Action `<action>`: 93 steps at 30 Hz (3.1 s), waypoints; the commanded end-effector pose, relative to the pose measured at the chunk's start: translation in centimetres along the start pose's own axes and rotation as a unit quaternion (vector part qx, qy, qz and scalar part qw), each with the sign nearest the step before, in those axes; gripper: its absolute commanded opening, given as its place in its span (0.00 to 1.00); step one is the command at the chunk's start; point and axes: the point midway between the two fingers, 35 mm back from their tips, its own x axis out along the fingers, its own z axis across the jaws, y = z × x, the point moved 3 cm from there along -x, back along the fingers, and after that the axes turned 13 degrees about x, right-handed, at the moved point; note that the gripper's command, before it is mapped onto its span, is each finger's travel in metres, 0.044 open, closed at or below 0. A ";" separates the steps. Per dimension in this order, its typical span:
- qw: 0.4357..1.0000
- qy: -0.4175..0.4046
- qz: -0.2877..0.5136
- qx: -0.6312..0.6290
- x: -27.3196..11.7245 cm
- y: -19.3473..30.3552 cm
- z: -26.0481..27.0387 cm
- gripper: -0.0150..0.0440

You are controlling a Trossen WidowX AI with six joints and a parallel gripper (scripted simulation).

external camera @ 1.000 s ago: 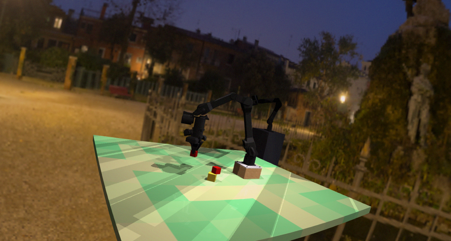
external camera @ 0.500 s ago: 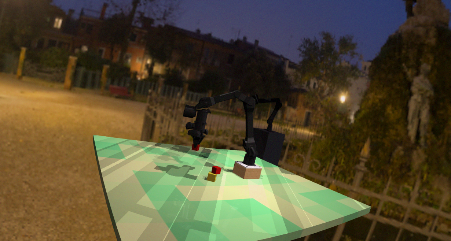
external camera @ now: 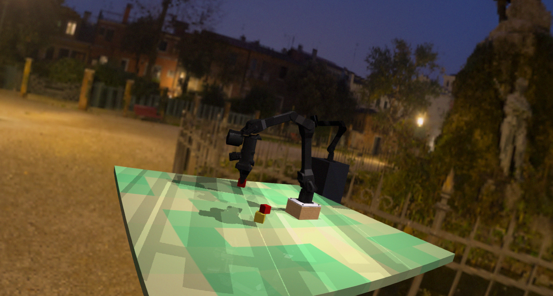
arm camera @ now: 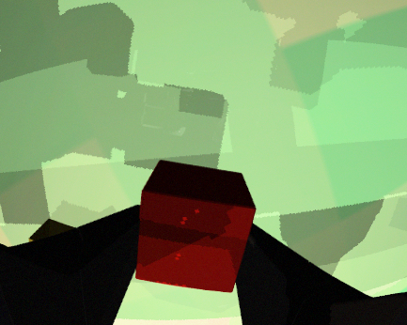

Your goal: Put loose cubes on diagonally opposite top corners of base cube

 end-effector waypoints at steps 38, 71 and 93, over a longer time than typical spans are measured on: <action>0.954 -0.004 0.003 -0.299 0.3 10.3 9.0 0.43; 0.936 -0.004 0.003 -0.353 3.4 12.6 9.9 0.43; 0.936 -0.005 0.004 -0.351 6.3 12.5 10.1 0.43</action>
